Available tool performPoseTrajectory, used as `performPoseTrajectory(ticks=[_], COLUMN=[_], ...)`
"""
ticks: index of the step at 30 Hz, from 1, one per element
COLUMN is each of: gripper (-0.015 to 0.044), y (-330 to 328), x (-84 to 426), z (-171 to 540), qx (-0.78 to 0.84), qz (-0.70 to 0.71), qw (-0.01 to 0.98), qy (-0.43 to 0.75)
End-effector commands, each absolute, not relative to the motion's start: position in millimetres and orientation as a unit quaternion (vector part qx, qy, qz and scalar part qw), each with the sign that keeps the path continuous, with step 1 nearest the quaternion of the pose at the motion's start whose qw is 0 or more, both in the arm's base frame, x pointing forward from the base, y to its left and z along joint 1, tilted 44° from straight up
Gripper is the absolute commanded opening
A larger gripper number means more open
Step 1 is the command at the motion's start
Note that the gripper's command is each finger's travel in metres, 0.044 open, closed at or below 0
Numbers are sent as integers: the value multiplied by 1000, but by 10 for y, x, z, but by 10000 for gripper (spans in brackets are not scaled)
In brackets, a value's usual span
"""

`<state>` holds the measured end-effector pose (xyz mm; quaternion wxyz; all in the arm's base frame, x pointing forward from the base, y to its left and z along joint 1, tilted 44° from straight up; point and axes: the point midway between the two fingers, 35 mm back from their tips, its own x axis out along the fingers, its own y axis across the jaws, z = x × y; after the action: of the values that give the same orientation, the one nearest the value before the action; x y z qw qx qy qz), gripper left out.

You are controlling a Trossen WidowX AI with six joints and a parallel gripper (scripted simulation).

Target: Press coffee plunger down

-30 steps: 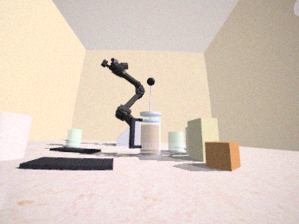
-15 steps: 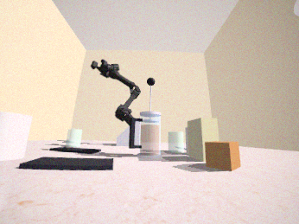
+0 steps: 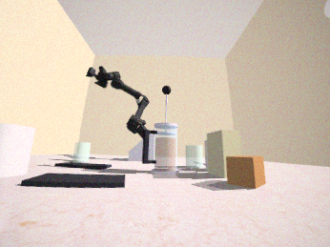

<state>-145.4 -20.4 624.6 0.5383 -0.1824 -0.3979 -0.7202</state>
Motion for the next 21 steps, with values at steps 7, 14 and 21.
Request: performPoseTrajectory(ticks=[7,14,21], gripper=[440,440,440], y=[-786,-1093,-1307], x=[-677,-30,943], z=[6228,6152,5907], qx=[-178,-165,-155], qz=[-665,-613,-537], qw=[637,707,790], qy=[-346,-313,-253])
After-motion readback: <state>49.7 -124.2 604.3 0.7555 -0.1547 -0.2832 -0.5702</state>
